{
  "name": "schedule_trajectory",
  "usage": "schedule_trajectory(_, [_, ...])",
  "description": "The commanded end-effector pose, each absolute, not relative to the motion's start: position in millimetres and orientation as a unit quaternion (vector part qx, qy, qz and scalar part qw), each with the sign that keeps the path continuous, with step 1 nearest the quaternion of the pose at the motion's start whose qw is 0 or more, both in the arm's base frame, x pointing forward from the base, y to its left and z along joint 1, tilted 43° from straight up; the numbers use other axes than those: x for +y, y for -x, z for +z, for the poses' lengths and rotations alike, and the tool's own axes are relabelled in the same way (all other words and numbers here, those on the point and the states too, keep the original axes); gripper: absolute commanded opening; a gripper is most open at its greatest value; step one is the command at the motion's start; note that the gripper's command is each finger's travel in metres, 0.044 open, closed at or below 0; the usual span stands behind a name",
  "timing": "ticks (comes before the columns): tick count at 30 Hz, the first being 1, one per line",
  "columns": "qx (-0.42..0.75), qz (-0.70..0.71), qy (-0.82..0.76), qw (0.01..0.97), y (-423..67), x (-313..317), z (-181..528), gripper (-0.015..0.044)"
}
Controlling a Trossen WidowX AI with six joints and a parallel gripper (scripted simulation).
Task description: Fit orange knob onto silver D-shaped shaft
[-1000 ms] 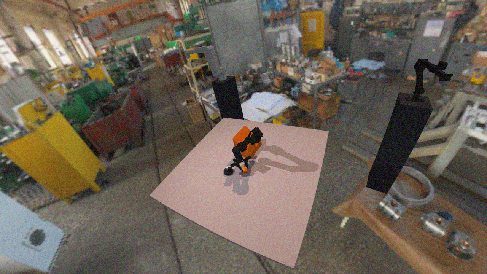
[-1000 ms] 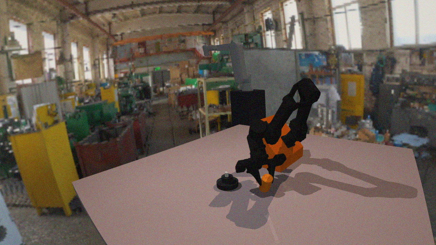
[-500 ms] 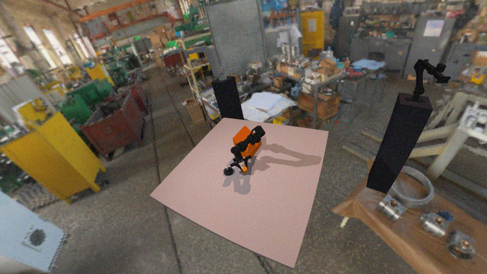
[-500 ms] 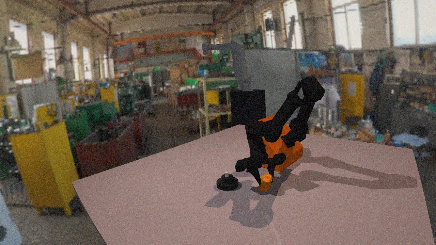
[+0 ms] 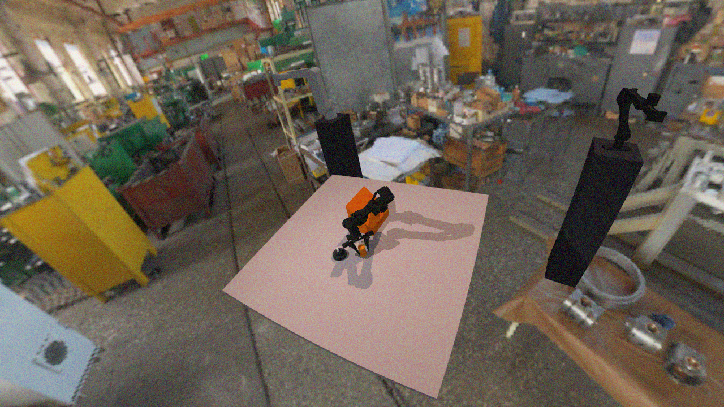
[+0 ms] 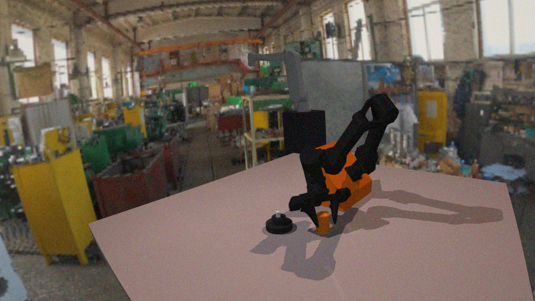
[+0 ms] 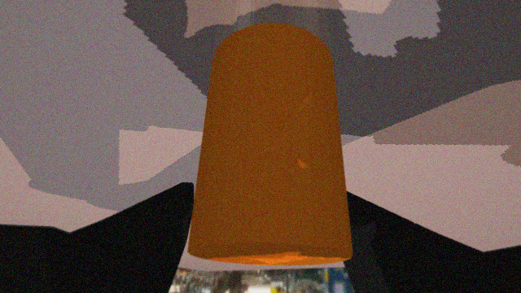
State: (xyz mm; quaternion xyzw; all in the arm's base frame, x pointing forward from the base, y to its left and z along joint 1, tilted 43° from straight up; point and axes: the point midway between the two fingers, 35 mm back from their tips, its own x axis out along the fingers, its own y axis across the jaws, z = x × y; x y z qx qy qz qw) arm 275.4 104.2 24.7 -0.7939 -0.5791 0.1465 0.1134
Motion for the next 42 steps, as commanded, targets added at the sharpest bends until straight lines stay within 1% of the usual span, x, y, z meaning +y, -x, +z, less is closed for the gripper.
schedule_trajectory(1, [-0.578,0.147,0.794,0.114,-275.4,104.1,24.5,0.0260])
schedule_trajectory(14, [-0.578,0.147,0.794,0.114,-275.4,104.1,24.5,0.0260])
schedule_trajectory(21, [-0.578,0.147,0.794,0.114,-275.4,104.1,24.5,0.0440])
schedule_trajectory(31, [-0.578,0.149,0.795,0.113,-277.0,102.2,22.2,0.0440])
schedule_trajectory(37, [-0.575,0.161,0.796,0.102,-285.0,86.2,12.2,0.0440])
schedule_trajectory(42, [-0.577,0.164,0.794,0.099,-285.1,73.7,19.5,0.0440])
